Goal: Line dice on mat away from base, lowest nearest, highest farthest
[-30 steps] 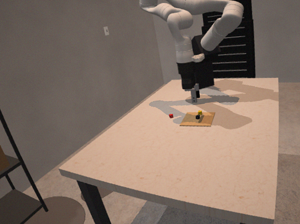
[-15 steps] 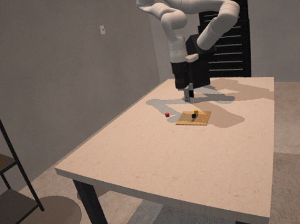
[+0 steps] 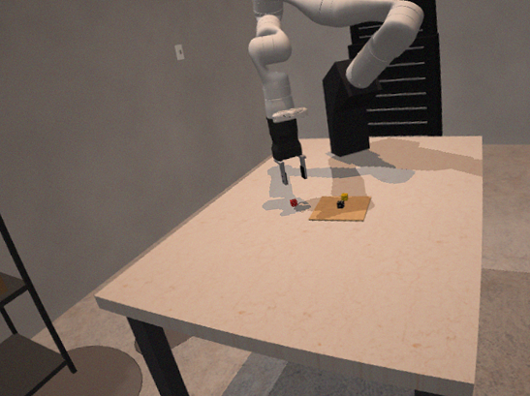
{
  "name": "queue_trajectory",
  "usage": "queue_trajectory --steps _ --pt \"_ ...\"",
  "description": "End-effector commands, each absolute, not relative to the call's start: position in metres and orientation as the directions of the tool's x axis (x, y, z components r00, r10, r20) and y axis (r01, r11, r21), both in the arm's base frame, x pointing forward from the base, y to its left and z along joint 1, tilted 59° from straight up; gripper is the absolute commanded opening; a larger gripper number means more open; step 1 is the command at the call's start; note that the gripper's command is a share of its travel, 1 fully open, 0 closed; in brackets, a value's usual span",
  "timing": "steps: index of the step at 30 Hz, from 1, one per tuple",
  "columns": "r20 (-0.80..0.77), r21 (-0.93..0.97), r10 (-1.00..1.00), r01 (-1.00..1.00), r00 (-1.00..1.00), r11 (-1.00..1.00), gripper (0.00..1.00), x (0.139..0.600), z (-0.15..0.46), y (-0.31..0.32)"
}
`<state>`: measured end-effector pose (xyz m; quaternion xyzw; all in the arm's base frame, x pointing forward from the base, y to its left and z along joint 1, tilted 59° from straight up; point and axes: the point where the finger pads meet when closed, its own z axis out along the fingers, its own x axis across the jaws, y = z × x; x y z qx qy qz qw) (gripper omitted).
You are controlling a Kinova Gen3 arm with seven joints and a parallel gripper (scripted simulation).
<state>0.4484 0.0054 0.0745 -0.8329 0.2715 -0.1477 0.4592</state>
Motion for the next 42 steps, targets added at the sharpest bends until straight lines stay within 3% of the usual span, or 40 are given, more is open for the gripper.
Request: queue_trajectory --steps 1,4,5,42 --pt "-0.049 -0.852 -0.619 -0.356 0.784 -0.384 1.00 0.4509 0.0687 -0.0036" --pt "-0.069 -0.851 -0.627 -0.374 0.776 -0.369 1.00 0.4516 0.0653 -0.0055" --pt "-0.069 -0.851 -0.627 -0.374 0.776 -0.369 0.64 0.4516 0.0653 -0.0055" --pt "-0.069 -0.851 -0.627 -0.374 0.776 -0.369 0.64 0.4517 0.0653 -0.0054"
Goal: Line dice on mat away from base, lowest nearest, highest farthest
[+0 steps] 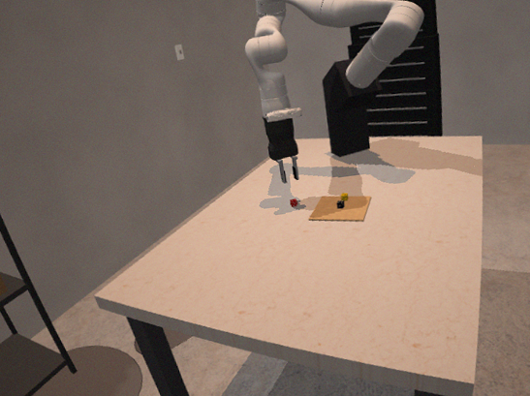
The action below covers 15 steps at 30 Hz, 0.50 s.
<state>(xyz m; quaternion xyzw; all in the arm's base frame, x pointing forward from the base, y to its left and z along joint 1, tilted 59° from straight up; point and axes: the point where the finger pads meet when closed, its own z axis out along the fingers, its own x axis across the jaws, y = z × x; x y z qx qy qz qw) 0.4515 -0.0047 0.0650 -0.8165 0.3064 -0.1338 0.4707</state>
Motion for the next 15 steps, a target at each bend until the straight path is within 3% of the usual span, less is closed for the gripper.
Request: queue_trajectory --steps 1,15 --pt "-0.069 -0.851 -0.627 -0.374 0.776 -0.369 0.64 0.4517 0.0652 -0.0053" --pt "-0.069 -0.850 -0.627 -0.375 0.776 -0.369 0.64 0.4553 0.0616 -0.0005"
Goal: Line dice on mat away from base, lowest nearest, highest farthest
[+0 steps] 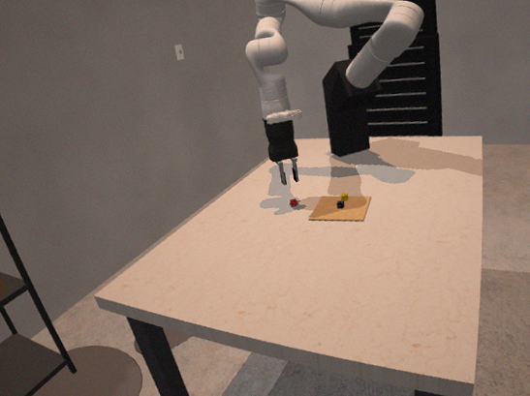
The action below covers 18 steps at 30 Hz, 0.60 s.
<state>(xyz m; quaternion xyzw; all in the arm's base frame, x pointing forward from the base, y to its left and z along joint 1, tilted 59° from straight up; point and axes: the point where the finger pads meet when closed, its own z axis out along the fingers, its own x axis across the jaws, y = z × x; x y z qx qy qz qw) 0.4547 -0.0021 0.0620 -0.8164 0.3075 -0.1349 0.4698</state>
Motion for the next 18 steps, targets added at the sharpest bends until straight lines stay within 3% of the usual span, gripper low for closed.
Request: queue_trajectory --steps 1,18 --pt "-0.069 -0.850 -0.627 -0.375 0.776 -0.369 0.64 0.456 0.061 0.000" --pt "-0.069 -0.850 -0.627 -0.375 0.776 -0.369 0.64 0.467 0.049 0.015"
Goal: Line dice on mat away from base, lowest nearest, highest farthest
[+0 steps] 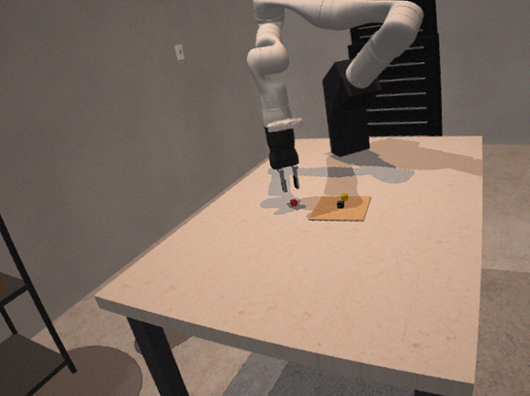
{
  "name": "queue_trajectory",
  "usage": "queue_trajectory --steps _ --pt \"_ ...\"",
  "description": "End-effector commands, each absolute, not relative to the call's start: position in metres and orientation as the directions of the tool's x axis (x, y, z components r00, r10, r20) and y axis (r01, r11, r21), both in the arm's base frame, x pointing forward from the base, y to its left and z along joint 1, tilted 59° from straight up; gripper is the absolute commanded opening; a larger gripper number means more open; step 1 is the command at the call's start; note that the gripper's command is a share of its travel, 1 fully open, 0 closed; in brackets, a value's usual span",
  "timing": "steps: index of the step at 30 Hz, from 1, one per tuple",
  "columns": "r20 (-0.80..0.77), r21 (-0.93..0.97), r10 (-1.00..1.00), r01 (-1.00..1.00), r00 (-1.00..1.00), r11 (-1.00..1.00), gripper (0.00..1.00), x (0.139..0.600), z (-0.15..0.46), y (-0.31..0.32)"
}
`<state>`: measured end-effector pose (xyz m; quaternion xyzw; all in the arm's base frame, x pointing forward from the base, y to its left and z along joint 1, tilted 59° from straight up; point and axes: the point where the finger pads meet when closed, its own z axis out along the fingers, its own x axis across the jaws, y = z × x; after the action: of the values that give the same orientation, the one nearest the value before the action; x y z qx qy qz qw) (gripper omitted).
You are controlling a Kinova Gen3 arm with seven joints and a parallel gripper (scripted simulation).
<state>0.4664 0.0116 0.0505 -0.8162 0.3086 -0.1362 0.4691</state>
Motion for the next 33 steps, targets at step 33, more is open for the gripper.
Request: queue_trajectory --steps 33 --pt "-0.069 -0.850 -0.627 -0.375 0.776 -0.369 0.64 0.478 0.038 0.030"
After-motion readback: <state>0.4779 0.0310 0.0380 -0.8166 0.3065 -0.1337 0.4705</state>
